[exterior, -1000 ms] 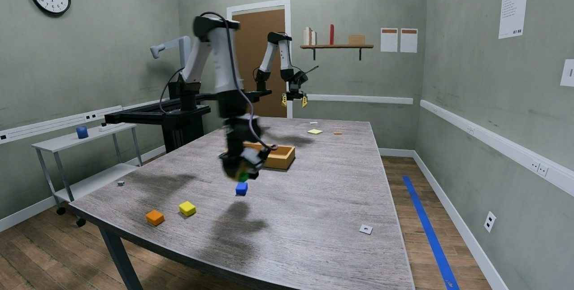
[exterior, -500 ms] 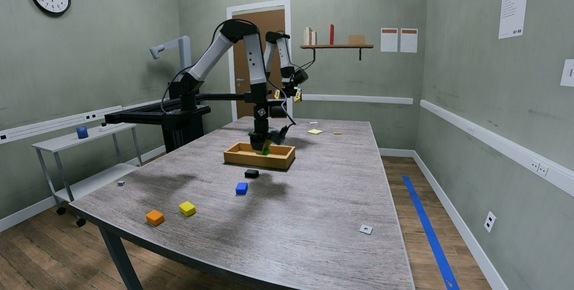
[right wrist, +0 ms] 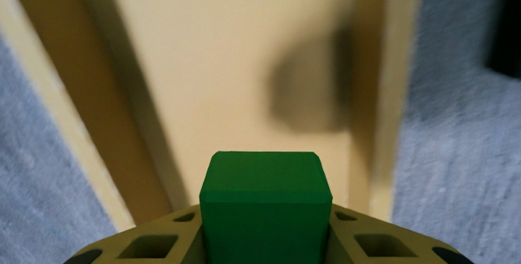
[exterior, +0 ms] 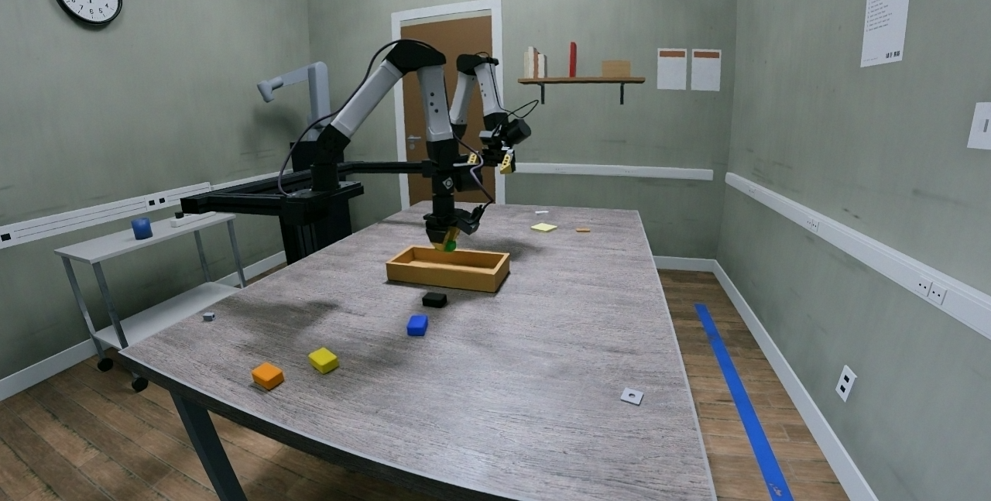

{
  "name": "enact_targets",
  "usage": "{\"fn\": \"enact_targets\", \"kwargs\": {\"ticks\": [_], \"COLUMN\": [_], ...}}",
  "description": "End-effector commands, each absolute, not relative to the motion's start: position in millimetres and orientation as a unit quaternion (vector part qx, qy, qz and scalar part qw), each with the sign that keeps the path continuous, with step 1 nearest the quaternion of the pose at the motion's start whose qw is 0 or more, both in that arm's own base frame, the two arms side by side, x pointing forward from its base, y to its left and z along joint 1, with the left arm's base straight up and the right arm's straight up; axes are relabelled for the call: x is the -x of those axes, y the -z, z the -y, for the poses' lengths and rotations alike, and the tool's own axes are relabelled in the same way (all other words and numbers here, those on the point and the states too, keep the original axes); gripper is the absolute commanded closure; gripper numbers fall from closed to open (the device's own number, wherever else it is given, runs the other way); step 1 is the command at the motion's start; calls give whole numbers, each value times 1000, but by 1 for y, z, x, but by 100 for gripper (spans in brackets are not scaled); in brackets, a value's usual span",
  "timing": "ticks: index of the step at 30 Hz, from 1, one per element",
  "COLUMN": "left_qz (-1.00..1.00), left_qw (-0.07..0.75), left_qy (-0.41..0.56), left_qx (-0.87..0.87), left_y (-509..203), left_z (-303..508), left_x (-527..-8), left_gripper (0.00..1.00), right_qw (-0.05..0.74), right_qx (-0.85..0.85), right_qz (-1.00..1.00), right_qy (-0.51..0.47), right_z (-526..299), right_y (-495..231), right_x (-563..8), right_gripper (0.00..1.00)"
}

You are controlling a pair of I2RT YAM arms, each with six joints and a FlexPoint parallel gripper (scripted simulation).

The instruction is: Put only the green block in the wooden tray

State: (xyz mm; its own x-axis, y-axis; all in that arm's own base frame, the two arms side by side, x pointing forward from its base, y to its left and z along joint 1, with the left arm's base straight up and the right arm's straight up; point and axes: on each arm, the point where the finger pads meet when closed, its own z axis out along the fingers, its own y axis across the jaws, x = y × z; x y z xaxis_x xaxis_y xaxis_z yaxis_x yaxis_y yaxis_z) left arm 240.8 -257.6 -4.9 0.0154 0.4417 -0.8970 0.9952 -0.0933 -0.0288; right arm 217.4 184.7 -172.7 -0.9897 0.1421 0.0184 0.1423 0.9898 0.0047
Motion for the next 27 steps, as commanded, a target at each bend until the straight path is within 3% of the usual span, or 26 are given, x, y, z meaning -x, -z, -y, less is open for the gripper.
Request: {"fn": "enact_targets", "kwargs": {"ticks": [1, 27], "left_qz": [-551, -548], "left_qw": [363, 366], "left_qy": [397, 396], "left_qx": [-638, -640], "left_y": [-11, -12], "left_z": [263, 264], "left_x": [-245, -246], "left_gripper": [0, 0], "right_qw": [-5, -6], "right_qx": [88, 84], "right_qz": [996, 996], "right_qy": [6, 9], "right_z": [-193, -200], "right_y": [181, 237], "right_x": [-219, -229], "right_gripper": [77, 77]}}
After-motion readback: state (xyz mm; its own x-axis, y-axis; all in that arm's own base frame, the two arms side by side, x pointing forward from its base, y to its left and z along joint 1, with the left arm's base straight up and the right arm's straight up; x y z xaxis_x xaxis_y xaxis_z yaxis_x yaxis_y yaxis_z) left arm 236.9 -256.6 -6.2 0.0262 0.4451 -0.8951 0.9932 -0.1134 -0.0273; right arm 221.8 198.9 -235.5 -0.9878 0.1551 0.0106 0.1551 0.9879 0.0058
